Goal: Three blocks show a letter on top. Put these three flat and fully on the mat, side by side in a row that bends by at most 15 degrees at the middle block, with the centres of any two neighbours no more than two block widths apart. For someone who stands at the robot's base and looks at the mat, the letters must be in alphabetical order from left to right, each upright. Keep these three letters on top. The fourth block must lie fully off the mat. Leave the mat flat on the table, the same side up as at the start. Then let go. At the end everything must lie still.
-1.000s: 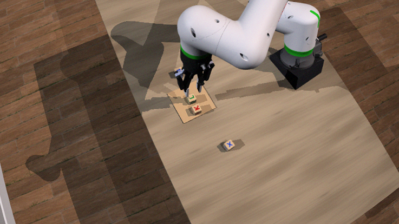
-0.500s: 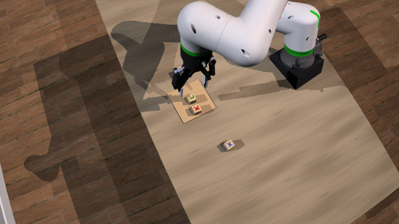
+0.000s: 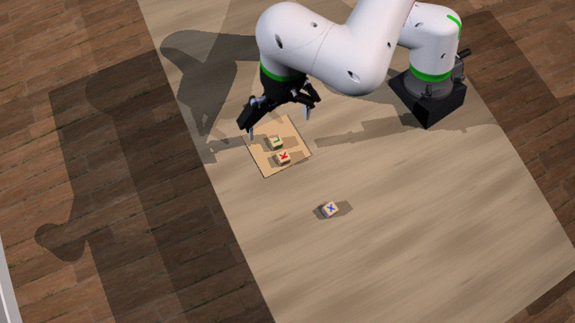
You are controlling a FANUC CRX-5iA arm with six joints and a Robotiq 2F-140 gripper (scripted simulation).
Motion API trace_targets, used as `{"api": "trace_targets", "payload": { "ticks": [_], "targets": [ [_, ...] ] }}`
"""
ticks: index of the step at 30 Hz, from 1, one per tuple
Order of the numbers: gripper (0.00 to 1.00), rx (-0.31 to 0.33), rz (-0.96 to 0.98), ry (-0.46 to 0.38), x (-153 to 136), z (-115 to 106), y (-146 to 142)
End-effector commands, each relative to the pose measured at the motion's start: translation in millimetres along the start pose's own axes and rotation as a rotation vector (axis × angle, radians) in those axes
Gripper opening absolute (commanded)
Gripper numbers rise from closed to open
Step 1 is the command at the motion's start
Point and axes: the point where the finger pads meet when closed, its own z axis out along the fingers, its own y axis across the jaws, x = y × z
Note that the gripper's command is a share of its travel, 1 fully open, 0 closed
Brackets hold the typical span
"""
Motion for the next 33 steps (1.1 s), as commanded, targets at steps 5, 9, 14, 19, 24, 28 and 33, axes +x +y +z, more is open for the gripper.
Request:
{"api": "trace_targets", "payload": {
  "ticks": [5, 9, 14, 19, 24, 28, 33],
  "targets": [
    [1.0, 0.0, 0.024, -0.001, -4, 0, 0],
    [1.0, 0.0, 0.154, -0.003, -26, 0, 1],
    [1.0, -0.001, 0.313, -0.004, -52, 0, 3],
    [1.0, -0.002, 0.461, -0.005, -77, 0, 6],
    [1.0, -0.002, 0.597, -0.006, -99, 1, 11],
    [1.0, -0.003, 0.707, -0.006, -117, 1, 15],
    [1.0, -0.003, 0.855, -0.005, -141, 2, 21]
  ]
}}
